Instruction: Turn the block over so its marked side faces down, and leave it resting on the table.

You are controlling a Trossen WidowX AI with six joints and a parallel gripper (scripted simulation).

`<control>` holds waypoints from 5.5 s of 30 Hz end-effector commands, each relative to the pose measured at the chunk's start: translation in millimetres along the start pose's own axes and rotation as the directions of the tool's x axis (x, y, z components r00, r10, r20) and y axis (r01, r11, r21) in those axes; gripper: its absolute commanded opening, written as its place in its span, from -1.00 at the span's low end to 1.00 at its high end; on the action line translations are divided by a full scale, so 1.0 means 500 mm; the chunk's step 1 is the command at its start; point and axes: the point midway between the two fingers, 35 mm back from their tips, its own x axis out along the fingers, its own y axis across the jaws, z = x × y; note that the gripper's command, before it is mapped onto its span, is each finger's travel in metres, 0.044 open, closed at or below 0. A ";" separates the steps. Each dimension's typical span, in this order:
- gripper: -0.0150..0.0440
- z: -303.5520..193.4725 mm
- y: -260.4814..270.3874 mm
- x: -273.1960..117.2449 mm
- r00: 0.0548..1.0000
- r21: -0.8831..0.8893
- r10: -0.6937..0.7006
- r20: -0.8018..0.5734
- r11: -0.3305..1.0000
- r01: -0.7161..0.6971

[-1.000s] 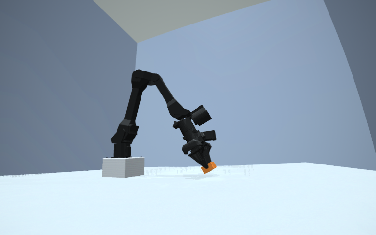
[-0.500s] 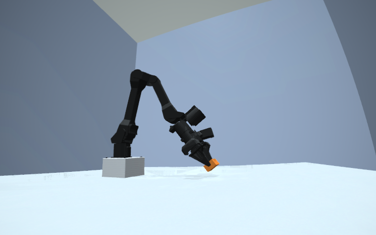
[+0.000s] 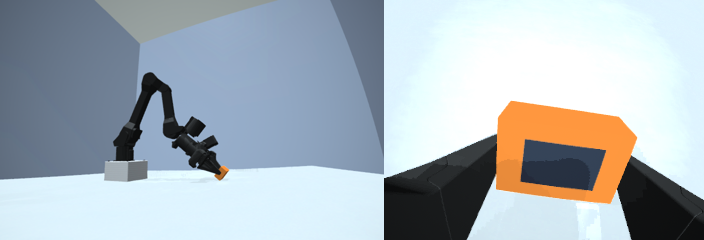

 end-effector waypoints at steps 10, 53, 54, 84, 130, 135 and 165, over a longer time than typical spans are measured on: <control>-0.49 -0.034 -0.004 0.002 0.989 -0.005 -0.006 0.148 1.000 0.006; 0.67 -0.036 -0.011 -0.034 0.954 0.005 -0.008 0.301 1.000 0.007; 0.75 -0.036 -0.011 -0.034 0.954 0.005 -0.008 0.301 1.000 0.007; 1.00 -0.036 -0.011 -0.034 0.954 0.005 -0.008 0.301 1.000 0.007; 1.00 0.072 -0.005 -0.132 0.930 -0.013 -0.013 -0.369 1.000 0.009; 1.00 0.101 -0.004 -0.122 0.852 -0.016 -0.015 -0.524 1.000 0.007; 1.00 0.069 -0.008 -0.070 0.661 -0.006 -0.011 -0.750 1.000 0.009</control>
